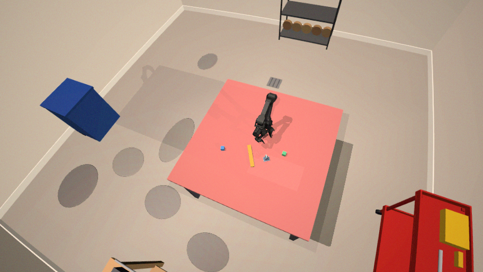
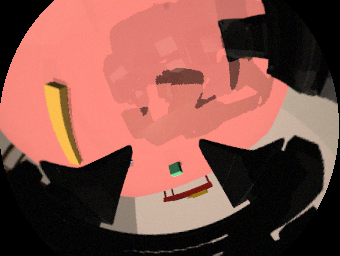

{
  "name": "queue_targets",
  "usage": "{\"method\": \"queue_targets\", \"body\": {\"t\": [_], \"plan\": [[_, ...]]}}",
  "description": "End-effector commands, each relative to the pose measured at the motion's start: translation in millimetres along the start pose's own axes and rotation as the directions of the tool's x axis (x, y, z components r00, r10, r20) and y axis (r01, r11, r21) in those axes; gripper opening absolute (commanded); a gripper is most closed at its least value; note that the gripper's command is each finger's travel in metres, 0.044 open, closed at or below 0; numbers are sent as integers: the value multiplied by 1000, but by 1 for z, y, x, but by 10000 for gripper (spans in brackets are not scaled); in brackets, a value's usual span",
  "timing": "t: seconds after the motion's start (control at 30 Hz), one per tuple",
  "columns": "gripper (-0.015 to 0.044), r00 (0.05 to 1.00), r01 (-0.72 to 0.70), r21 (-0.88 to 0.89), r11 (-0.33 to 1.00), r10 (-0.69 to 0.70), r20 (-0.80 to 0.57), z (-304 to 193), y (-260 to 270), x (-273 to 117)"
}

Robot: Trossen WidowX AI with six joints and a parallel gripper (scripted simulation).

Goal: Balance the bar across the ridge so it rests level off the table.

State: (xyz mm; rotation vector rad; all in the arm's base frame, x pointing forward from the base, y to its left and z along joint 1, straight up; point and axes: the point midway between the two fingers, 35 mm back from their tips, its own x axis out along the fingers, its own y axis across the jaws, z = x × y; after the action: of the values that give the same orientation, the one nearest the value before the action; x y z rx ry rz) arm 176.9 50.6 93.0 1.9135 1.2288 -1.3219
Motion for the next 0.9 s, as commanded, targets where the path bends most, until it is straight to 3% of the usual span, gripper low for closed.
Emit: {"method": "queue_targets", "body": {"t": [0.0,0.1,0.47,0.87], "plan": [[374,1000,0,-5,1000,0,1,0,0,0],[315,1000,-3,-71,997,4,11,-1,5,-2],[315,998,3,-377,926,21,60,-5,25,-11],[315,993,45,-666,745,39,111,-9,48,-20]]}}
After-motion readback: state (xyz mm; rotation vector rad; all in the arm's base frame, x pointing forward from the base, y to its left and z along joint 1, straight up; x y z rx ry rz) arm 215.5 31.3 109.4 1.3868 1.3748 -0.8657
